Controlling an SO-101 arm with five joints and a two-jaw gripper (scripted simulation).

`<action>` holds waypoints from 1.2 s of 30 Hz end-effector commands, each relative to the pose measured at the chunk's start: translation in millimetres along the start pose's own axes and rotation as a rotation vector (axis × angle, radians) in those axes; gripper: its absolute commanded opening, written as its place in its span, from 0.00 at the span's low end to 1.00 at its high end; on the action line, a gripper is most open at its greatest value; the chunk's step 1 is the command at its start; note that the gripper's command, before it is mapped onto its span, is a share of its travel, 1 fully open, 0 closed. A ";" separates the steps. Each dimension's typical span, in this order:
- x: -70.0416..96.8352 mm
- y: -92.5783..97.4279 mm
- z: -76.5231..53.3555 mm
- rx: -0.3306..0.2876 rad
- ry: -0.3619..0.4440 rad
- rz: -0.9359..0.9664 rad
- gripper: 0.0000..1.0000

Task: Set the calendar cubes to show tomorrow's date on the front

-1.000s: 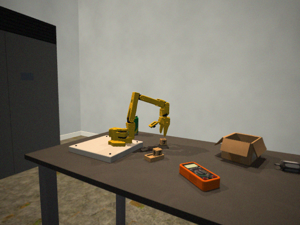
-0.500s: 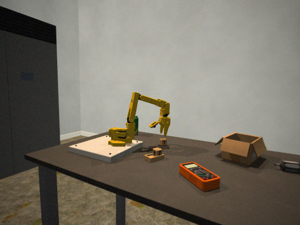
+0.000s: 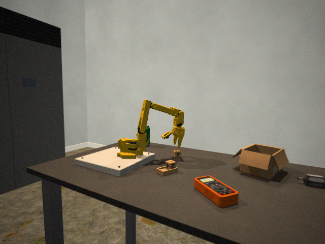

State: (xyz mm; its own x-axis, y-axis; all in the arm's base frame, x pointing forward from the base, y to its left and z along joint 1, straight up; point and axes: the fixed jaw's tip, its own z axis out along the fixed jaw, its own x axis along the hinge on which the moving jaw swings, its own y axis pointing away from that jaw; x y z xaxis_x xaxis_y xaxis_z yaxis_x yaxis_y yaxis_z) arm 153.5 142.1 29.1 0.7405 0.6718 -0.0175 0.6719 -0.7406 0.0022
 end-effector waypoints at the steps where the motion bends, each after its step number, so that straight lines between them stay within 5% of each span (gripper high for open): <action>1: 1.2 2.0 3.0 0.001 -0.004 0.004 0.35; 36: 1.0 1.9 39.8 0.001 -0.004 0.004 0.35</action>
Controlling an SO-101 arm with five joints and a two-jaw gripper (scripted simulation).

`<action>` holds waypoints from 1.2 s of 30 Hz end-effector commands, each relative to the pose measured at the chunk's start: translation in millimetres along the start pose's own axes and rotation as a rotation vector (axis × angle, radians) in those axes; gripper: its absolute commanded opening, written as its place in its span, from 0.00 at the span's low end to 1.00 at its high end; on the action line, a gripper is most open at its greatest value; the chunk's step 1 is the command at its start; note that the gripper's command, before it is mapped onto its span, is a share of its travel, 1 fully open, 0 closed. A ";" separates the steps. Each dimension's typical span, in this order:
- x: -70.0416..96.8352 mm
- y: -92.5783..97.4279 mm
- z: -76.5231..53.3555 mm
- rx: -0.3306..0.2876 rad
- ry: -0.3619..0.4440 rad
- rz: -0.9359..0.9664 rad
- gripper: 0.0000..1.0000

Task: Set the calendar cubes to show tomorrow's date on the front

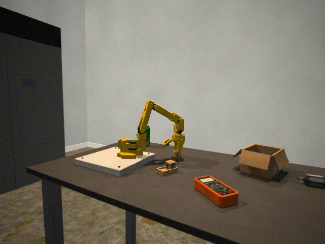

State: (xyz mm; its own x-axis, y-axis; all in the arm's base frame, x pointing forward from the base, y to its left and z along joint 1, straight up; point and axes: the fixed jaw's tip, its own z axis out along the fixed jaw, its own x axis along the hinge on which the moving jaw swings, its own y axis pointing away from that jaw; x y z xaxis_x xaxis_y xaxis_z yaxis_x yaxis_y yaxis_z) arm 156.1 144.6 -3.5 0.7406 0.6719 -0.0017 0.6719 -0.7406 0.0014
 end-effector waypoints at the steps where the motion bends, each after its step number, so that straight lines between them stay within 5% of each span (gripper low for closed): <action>1: -3.4 2.1 8.0 0.001 -0.020 0.004 0.35; 36: -3.6 -3.1 10.2 0.000 -0.020 0.004 0.28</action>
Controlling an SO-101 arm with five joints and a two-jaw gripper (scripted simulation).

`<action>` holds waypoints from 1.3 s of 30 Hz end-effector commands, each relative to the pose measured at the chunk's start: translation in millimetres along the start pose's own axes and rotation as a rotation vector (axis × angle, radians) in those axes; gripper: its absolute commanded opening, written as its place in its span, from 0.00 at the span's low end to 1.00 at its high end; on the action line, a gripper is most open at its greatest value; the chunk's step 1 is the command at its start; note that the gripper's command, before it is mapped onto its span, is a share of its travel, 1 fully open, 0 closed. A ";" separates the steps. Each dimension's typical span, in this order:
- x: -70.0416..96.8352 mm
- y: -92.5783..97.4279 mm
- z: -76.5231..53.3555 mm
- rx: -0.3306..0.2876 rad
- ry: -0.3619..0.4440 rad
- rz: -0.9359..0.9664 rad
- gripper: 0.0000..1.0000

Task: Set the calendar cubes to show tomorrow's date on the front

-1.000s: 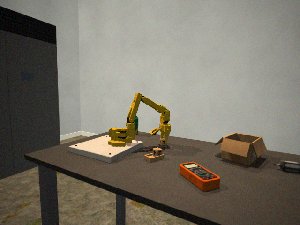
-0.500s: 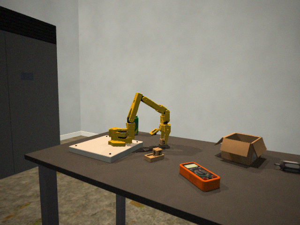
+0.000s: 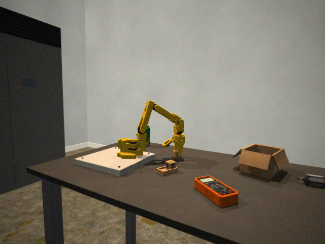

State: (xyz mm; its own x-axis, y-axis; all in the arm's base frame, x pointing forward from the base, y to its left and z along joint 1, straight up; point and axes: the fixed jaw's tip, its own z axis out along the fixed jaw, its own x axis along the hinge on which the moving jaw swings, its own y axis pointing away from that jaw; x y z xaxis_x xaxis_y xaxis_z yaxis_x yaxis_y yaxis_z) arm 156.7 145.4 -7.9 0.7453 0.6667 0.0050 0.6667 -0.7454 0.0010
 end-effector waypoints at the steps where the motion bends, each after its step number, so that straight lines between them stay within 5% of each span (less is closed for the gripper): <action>1: -4.6 -3.3 5.7 0.000 -0.026 -0.003 0.27; 39: -4.7 -8.6 5.7 -0.001 -0.026 -0.003 0.14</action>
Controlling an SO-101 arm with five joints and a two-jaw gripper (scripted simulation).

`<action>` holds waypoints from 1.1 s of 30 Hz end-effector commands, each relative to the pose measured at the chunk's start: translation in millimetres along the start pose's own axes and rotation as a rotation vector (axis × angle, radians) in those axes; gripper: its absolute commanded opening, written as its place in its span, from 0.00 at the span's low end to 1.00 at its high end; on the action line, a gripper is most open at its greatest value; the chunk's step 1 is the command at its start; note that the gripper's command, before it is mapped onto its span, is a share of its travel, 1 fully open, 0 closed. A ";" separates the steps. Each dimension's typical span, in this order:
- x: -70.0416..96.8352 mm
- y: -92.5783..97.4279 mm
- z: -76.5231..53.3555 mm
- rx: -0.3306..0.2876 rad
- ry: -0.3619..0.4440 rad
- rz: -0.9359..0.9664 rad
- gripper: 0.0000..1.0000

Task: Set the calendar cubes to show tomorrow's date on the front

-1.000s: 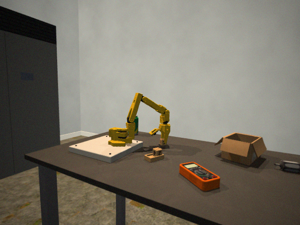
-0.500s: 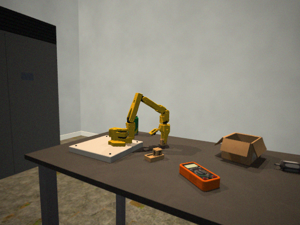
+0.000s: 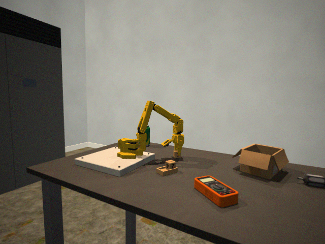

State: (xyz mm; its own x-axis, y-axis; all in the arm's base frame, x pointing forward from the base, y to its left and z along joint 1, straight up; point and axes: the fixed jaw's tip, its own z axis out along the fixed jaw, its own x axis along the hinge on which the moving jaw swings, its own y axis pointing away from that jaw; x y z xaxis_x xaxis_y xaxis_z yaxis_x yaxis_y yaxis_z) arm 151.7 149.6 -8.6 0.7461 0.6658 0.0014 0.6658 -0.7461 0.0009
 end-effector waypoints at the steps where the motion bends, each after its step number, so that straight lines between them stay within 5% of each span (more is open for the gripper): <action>1: -3.7 -2.1 5.0 -0.001 -0.023 -0.004 0.12; 25: -3.6 -2.0 4.6 -0.001 -0.023 -0.004 0.00; 33: -1.9 -0.9 -7.7 -0.001 -0.023 -0.004 0.00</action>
State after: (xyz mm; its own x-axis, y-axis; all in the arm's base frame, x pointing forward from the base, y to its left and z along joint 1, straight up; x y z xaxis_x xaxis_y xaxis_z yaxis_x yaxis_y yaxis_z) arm 150.1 147.8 -7.3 0.7461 0.6656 -0.0181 0.6658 -0.7461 0.0030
